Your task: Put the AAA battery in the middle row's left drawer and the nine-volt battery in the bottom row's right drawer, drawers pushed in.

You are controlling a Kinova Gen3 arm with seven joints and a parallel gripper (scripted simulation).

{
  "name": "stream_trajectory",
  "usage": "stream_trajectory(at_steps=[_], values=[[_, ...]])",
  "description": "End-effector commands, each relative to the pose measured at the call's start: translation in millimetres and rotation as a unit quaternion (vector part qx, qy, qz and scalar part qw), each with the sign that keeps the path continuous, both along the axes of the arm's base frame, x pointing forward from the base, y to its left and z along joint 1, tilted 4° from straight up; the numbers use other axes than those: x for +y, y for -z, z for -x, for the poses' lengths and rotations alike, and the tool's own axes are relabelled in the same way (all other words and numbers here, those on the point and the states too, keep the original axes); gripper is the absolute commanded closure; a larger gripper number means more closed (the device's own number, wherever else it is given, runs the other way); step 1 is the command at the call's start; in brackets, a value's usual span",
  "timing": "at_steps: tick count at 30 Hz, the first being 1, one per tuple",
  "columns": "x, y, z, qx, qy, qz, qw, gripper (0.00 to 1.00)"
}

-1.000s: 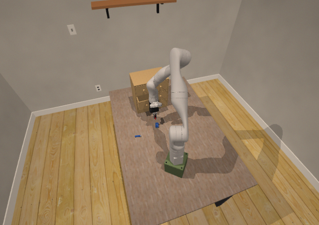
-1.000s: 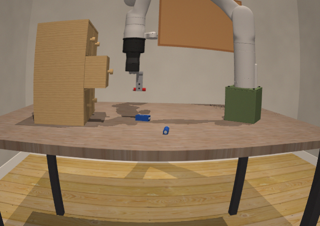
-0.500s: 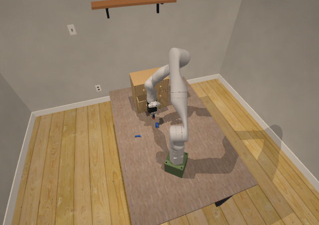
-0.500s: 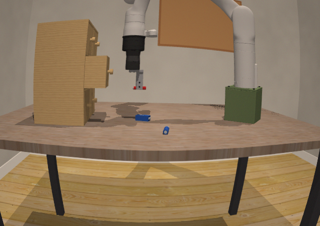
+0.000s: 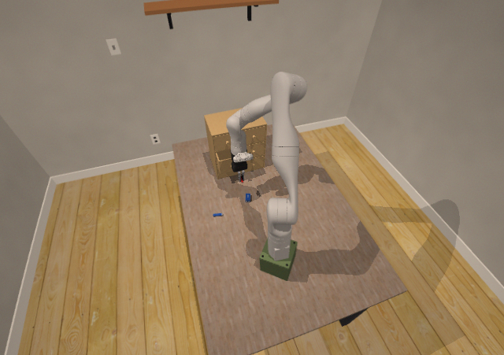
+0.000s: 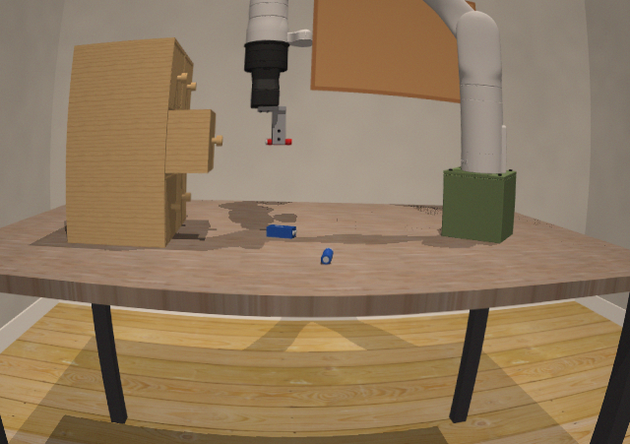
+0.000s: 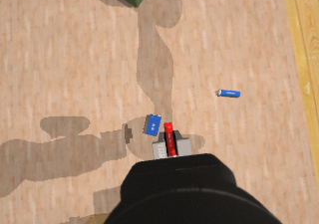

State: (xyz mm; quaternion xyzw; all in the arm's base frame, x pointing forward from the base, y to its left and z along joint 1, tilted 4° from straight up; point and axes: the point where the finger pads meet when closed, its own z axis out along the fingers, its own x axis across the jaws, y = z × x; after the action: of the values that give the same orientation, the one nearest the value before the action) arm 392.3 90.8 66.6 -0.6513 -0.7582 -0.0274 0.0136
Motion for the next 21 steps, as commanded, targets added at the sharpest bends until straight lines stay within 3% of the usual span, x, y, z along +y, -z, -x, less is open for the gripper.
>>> stream_trajectory(at_steps=[1,12,21], values=[[-5,-10.4,-7.1,-0.011,0.006,0.002,1.000,0.76],[-8,-59.6,-5.3,-0.011,0.006,0.002,1.000,0.76],[-9,-76.2,-4.8,-0.011,0.006,0.002,1.000,0.76]])
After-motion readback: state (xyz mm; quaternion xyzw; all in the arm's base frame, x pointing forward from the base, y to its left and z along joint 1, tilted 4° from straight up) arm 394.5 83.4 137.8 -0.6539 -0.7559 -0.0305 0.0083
